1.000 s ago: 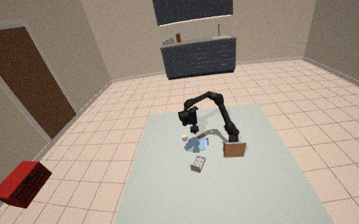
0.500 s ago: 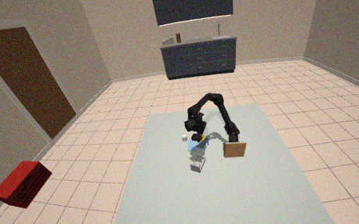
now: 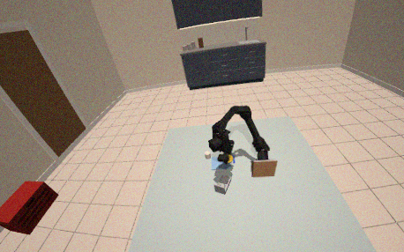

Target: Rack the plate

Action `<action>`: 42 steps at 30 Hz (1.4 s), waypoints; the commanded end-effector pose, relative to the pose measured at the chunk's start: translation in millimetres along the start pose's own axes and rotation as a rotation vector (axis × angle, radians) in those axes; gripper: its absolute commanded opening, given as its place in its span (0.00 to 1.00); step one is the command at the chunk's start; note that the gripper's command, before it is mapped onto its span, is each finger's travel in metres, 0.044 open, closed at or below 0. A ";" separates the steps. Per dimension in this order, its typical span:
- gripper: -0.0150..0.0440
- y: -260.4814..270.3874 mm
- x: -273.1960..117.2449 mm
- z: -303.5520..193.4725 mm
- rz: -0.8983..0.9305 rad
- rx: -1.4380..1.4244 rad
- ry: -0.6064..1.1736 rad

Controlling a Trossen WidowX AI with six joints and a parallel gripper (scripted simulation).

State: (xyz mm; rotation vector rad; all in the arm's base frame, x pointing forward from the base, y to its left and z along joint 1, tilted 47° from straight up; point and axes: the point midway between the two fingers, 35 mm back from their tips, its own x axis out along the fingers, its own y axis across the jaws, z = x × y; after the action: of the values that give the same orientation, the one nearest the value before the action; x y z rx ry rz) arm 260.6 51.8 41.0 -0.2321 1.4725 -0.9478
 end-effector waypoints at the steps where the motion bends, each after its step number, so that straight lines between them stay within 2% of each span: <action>1: 0.25 0.6 11.1 -2.0 0.039 -0.069 0.059; 11: 0.25 4.5 37.1 -5.3 0.177 -0.247 0.181; 23: 0.25 10.0 62.4 -7.2 0.383 -0.455 0.236; 42: 0.25 16.7 92.7 -7.1 0.761 -0.742 0.154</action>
State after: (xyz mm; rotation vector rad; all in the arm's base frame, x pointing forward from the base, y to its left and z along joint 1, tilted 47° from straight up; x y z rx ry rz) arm 245.4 5.7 -36.5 -0.1111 1.8373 0.1293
